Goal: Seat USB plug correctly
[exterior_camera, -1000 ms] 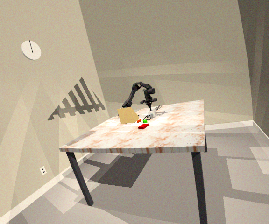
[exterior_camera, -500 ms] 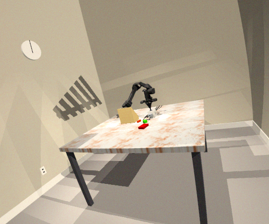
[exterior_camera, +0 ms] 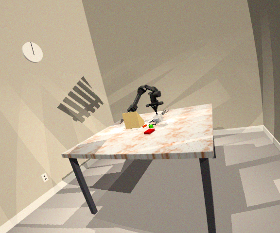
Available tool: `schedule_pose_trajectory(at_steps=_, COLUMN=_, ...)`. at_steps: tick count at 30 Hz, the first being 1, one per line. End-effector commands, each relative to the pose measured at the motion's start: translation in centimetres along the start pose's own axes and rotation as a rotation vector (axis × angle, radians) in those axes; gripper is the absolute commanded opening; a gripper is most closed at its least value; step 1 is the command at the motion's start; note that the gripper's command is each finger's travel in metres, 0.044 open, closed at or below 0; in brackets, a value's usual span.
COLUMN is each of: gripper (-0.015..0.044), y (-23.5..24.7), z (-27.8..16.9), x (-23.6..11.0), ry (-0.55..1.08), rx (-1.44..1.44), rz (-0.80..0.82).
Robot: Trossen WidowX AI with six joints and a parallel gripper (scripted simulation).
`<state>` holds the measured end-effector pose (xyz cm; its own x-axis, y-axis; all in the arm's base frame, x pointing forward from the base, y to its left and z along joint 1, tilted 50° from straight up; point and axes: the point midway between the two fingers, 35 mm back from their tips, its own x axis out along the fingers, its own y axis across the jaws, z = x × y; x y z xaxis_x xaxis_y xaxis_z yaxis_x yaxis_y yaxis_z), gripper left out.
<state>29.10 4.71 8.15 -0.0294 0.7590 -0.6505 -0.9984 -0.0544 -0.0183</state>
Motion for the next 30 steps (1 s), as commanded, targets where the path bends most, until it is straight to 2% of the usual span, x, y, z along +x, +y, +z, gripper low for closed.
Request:
schedule_pose_trajectory(at_steps=1, gripper=0.0000, y=0.0, z=0.0, x=-0.3, ry=0.006, rx=-0.005, rz=0.002)
schedule_pose_trajectory(at_steps=30, gripper=0.0000, y=0.0, z=0.0, x=-2.1, ry=0.005, rx=-0.003, rz=0.001)
